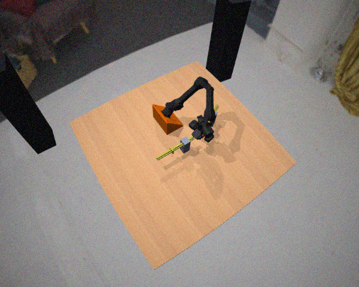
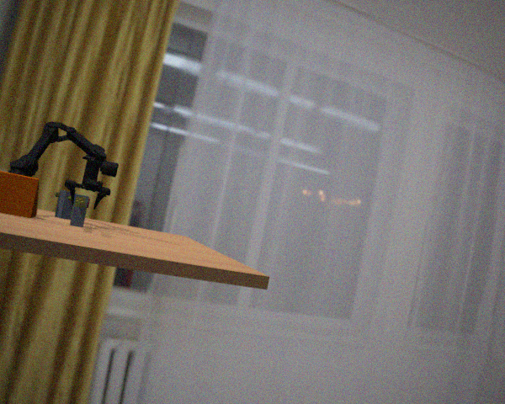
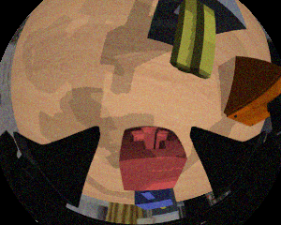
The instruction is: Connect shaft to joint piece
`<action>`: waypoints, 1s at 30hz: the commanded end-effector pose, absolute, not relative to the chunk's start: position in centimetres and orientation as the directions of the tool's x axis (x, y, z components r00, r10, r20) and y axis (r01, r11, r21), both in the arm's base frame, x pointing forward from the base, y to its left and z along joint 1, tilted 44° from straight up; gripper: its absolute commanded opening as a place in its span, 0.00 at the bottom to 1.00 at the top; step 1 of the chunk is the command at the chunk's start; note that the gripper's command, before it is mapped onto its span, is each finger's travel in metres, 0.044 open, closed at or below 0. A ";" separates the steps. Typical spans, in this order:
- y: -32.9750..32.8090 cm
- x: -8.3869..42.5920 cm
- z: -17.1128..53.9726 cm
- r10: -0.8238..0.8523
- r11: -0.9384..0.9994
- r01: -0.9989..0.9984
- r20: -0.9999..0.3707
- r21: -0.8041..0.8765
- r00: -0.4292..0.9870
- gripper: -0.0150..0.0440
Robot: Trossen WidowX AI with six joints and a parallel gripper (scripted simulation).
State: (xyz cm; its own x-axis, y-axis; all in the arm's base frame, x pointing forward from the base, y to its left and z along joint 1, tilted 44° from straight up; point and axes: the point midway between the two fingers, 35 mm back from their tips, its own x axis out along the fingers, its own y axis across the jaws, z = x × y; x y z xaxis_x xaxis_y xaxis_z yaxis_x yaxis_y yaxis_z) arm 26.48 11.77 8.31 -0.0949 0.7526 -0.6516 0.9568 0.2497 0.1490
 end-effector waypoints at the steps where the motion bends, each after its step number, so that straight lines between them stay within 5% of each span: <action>1: 12.4 26.3 7.9 0.757 0.245 0.959 -0.647 0.145 -0.096 1.00; 9: 13.2 26.2 7.3 0.757 0.245 0.959 -0.646 0.145 -0.096 1.00; 19: 13.2 26.2 7.3 0.757 0.245 0.959 -0.646 0.145 -0.096 0.56; 30: 13.2 26.2 7.3 0.757 0.245 0.959 -0.646 0.145 -0.096 0.56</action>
